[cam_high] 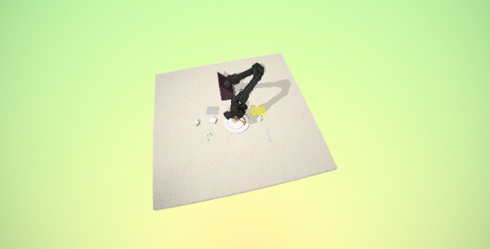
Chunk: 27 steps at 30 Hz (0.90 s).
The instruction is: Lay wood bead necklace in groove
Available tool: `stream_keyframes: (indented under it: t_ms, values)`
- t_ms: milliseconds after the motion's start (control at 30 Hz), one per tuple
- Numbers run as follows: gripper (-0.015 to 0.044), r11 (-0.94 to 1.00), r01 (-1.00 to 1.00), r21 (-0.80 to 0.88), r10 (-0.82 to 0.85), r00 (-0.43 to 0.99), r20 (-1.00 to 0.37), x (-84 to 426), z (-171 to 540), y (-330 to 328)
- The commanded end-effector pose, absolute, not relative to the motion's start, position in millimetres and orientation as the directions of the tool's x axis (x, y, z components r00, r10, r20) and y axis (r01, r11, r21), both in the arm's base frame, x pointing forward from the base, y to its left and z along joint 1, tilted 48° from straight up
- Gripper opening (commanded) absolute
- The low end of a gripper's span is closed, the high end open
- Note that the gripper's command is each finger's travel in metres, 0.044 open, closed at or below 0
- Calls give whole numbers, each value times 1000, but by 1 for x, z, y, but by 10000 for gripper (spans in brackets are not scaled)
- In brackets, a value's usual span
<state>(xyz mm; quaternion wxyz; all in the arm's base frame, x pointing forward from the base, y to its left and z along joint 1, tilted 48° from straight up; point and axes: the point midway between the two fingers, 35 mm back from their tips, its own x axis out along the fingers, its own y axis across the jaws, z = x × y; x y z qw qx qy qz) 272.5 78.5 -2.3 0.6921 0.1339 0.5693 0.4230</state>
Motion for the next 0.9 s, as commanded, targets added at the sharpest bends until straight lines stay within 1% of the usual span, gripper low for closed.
stream_keyframes:
  t_ms: [0, 33, 167, 867]
  values:
    - [151, 517, -639, 569, 741, 1, -672, 297, 22, 88]
    - [125, 494, -678, 545, 741, 1, -671, 301, 27, 91]
    - [120, 416, -785, 459, 742, 1, -670, 314, 44, 98]
    - [120, 413, -792, 450, 741, 4, -672, 316, 36, 108]
